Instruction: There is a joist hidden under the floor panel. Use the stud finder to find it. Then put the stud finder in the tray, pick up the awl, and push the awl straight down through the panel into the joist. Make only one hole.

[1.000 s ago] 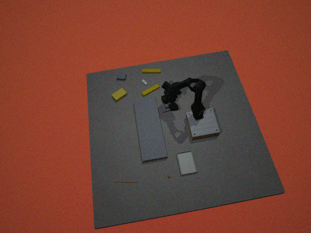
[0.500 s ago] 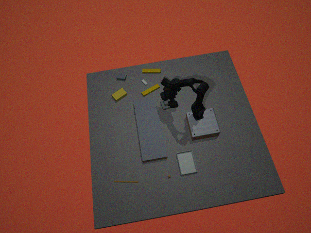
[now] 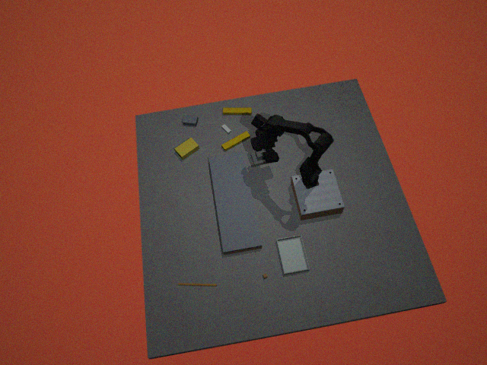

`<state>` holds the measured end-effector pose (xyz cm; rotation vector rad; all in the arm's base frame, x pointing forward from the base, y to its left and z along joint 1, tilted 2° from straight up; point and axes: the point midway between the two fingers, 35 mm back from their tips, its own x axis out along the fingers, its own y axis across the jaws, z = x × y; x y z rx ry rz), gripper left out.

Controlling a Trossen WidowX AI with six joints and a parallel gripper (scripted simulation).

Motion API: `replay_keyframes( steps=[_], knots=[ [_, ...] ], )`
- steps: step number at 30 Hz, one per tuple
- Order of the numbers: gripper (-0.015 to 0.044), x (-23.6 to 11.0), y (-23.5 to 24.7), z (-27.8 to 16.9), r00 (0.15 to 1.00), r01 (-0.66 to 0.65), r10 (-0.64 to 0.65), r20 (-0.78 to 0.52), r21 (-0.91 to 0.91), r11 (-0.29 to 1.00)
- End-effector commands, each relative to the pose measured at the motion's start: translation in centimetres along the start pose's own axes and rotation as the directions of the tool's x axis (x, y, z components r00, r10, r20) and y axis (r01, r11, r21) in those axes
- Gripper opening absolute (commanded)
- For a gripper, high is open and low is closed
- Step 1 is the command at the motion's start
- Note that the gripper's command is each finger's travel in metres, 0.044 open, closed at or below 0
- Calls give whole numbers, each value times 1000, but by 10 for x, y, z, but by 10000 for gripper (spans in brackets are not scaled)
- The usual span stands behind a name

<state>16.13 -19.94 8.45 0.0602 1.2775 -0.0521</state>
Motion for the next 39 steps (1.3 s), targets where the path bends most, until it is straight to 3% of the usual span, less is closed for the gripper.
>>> replay_keyframes(
  steps=[1, 39],
  knots=[
    [0, -4, -8, 14, 1000, 6, -6, 3, 7, 1000],
    [0, 25, -55, 168, 999, 36, -38, 17, 107, 994]
  ],
)
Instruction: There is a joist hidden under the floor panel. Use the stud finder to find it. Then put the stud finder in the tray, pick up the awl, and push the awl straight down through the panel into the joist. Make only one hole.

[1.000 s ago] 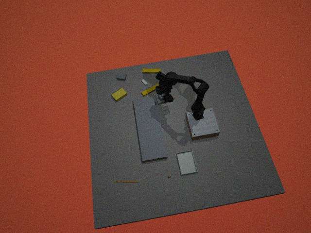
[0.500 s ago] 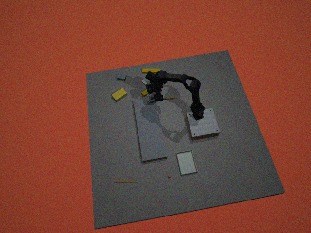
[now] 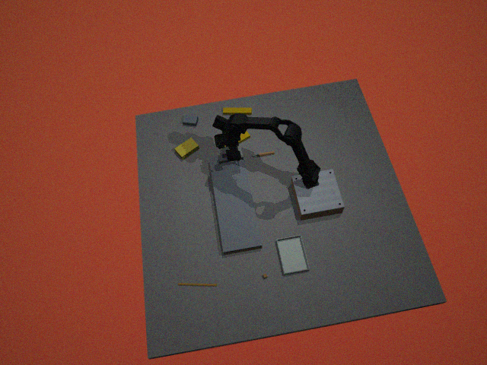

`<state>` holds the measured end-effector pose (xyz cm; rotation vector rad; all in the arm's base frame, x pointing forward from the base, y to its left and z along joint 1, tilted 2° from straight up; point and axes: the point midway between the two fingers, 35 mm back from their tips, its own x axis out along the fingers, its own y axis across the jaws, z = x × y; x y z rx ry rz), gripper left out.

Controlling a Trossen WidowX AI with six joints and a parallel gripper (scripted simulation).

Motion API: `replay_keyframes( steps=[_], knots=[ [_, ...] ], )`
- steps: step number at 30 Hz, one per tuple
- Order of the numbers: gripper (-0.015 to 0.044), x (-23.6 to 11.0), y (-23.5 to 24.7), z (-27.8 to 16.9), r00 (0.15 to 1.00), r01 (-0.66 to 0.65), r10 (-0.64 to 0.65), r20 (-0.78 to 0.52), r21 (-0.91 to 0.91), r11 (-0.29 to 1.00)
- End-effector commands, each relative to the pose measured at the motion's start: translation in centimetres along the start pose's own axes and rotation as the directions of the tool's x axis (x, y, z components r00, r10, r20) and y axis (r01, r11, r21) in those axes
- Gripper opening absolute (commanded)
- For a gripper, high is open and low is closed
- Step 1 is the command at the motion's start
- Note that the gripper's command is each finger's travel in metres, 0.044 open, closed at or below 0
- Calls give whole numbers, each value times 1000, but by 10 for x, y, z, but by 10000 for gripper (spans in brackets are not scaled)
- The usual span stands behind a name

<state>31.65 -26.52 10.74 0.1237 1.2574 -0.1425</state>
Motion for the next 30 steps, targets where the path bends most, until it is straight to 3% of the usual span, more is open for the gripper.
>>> replay_keyframes(
  steps=[1, 30],
  knots=[
    [0, 2, 0, 8, 1000, 5, -5, 1, 8, 1000],
    [0, 52, -1, -5, 1000, 5, -5, 1, 8, 1000]
  ],
)
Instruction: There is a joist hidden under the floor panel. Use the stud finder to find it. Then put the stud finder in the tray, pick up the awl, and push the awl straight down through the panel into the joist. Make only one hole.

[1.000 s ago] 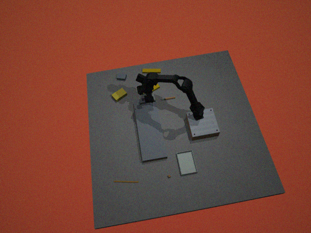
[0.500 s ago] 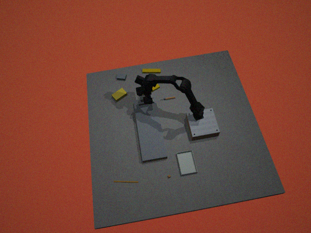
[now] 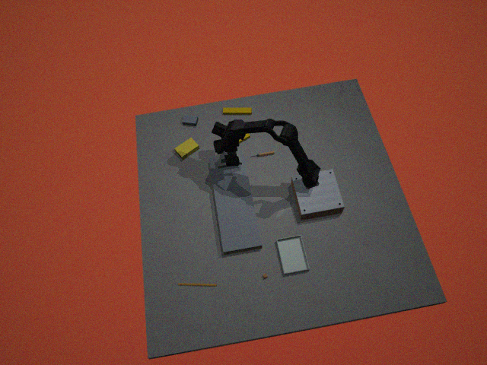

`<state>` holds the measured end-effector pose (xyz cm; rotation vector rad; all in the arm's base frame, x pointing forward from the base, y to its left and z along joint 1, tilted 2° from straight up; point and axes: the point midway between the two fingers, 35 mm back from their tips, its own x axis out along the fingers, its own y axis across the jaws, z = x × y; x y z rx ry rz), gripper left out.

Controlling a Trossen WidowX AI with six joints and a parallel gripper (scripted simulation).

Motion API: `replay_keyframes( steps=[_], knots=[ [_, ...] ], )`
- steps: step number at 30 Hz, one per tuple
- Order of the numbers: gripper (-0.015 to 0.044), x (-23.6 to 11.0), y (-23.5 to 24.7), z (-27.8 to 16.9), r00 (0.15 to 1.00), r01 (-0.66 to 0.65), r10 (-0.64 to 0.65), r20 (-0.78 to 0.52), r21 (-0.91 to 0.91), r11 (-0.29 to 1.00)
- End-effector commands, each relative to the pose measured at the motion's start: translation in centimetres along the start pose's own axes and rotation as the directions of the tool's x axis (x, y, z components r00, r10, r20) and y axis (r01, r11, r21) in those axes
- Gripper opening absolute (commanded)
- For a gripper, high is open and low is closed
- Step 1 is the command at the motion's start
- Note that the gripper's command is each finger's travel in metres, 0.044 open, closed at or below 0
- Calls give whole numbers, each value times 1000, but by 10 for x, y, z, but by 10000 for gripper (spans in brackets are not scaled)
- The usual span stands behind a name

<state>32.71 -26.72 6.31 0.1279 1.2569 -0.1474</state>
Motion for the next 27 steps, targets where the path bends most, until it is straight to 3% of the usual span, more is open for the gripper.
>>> replay_keyframes(
  steps=[1, 27],
  knots=[
    [0, 8, 0, -2, 1000, 4, -4, 1, 3, 1000],
    [0, 31, 13, -9, 1000, 3, -3, 1, 3, 1000]
  ],
)
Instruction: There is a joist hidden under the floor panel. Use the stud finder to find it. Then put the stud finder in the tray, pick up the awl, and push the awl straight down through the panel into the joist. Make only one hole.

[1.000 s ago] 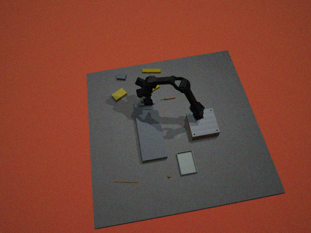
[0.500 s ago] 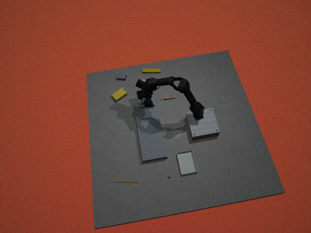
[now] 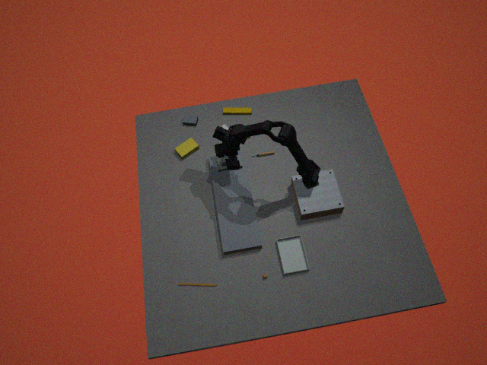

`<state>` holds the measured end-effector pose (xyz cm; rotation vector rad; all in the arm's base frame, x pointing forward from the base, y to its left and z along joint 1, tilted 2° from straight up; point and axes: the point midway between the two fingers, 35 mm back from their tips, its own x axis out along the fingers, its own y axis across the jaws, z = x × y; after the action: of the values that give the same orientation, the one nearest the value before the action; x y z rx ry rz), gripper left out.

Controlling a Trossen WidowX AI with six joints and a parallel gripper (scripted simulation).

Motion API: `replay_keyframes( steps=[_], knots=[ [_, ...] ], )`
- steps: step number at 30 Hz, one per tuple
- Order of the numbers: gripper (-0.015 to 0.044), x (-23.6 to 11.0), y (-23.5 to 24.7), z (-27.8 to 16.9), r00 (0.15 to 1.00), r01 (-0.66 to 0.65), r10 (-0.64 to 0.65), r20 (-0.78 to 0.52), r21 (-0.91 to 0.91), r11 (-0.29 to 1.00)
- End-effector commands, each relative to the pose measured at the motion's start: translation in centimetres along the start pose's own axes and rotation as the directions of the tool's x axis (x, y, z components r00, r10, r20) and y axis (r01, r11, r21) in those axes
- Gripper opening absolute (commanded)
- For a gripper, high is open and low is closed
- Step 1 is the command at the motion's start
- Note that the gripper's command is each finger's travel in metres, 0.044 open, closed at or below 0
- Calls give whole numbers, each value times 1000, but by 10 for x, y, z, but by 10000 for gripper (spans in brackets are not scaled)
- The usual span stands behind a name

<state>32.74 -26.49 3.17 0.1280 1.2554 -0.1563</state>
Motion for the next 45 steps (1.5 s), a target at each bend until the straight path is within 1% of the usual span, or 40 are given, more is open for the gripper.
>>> replay_keyframes(
  steps=[1, 45],
  knots=[
    [0, 1, 15, 0, 1000, -4, 4, -1, -2, 1000],
    [0, 1, 178, 1, 1000, -18, 18, 0, 2, 1000]
  ],
)
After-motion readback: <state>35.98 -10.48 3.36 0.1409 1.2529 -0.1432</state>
